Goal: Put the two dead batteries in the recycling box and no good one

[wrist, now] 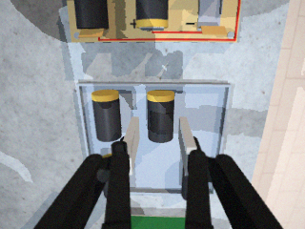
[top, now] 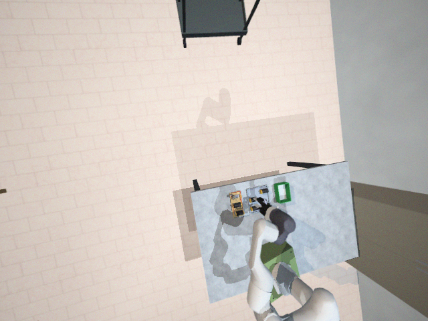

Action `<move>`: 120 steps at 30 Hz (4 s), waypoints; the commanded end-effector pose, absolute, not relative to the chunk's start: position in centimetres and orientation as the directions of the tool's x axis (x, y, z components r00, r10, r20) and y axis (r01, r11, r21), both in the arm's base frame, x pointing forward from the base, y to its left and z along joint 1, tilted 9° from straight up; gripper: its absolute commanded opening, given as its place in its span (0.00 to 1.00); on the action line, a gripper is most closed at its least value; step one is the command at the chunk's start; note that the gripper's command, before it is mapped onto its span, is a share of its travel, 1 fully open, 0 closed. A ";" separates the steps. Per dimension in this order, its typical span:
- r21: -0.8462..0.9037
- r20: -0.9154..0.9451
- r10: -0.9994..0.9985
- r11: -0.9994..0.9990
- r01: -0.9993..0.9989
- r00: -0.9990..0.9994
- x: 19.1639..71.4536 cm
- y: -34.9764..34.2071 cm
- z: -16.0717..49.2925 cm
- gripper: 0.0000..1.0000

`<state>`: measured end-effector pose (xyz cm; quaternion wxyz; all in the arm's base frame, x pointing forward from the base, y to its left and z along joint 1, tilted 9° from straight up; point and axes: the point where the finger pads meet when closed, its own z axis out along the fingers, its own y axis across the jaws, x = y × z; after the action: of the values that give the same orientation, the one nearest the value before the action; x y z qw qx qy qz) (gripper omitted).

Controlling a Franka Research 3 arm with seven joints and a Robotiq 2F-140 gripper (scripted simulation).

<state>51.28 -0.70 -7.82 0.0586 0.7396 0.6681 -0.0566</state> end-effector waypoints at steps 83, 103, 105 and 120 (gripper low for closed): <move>0.016 -0.163 0.981 -0.101 0.995 0.103 51.6 -0.8 -7.8 0.29; 0.016 -0.163 0.981 -0.101 0.995 0.103 51.6 -0.8 -7.8 0.29; 0.016 -0.163 0.981 -0.101 0.995 0.103 51.6 -0.8 -7.8 0.29; 0.016 -0.163 0.981 -0.101 0.995 0.103 51.6 -1.3 -11.3 0.29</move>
<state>51.25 -1.31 -11.17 0.0566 0.7394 0.6683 -0.0591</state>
